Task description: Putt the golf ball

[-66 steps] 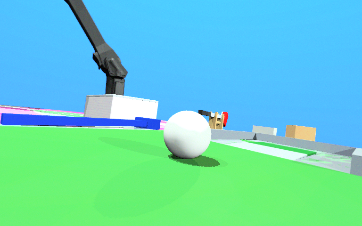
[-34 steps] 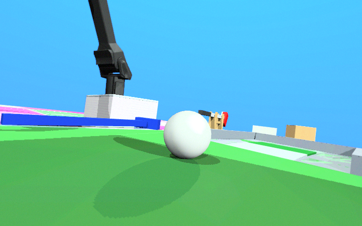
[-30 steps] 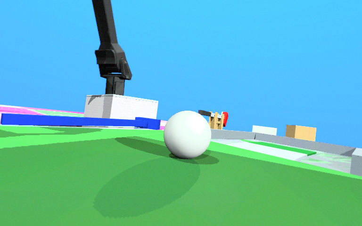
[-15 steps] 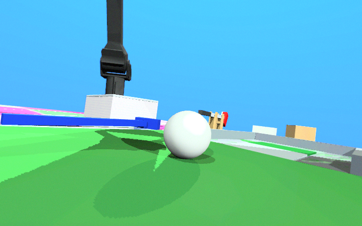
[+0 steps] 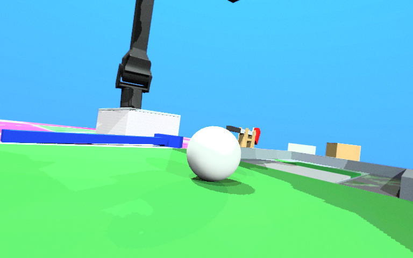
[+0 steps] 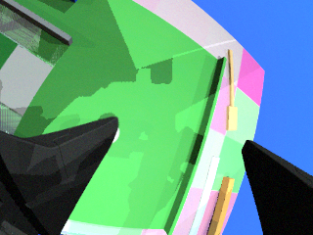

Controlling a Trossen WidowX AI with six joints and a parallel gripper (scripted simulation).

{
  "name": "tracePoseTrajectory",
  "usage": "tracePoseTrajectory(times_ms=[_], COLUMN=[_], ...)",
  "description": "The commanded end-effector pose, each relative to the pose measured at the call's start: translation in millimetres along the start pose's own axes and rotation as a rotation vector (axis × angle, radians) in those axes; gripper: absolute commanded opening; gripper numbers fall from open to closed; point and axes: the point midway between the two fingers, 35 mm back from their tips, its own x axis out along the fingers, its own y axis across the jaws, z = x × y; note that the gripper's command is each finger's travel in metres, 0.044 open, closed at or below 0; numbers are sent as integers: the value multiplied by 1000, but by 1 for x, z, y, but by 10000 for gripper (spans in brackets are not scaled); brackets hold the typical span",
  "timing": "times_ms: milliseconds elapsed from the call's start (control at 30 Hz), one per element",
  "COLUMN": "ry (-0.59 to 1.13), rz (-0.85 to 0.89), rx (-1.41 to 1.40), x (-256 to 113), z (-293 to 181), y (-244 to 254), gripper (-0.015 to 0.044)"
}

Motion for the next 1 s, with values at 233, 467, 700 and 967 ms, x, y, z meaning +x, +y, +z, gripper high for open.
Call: tracePoseTrajectory(times_ms=[233, 467, 700, 967], ry=[-96, -152, -197, -202], rz=[377, 611, 827, 945], rx=[-445, -759, -1081, -1221], x=[-36, -82, -138, -164], z=[33, 15, -39, -69], y=[183, 291, 372, 406], gripper=[440, 440, 440, 440])
